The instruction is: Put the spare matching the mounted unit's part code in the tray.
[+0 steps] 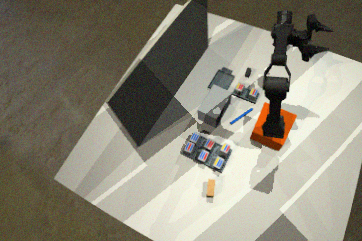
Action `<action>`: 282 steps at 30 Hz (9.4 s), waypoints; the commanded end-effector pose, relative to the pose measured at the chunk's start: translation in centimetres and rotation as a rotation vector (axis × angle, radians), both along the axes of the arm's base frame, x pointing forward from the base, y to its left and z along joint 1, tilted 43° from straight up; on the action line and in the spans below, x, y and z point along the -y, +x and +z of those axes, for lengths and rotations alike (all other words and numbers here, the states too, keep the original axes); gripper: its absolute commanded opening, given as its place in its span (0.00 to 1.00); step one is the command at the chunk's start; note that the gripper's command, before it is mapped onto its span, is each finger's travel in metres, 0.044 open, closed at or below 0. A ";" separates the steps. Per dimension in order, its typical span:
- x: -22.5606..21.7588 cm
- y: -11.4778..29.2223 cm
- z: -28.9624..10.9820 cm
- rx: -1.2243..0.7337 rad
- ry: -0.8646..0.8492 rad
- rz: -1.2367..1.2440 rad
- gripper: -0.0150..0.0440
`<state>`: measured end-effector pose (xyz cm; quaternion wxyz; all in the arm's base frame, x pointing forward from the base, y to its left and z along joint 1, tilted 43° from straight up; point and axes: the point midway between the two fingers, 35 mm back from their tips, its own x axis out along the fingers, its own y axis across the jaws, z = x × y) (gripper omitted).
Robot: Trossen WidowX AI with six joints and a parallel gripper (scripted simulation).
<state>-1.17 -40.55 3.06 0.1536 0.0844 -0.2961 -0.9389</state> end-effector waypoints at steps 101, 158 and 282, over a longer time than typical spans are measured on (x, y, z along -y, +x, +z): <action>-44.2 30.6 11.8 -1.239 1.445 3.732 1.00; -54.9 16.9 6.7 -2.614 -0.190 3.671 0.76; -50.9 16.5 10.8 -2.618 -0.158 3.671 0.25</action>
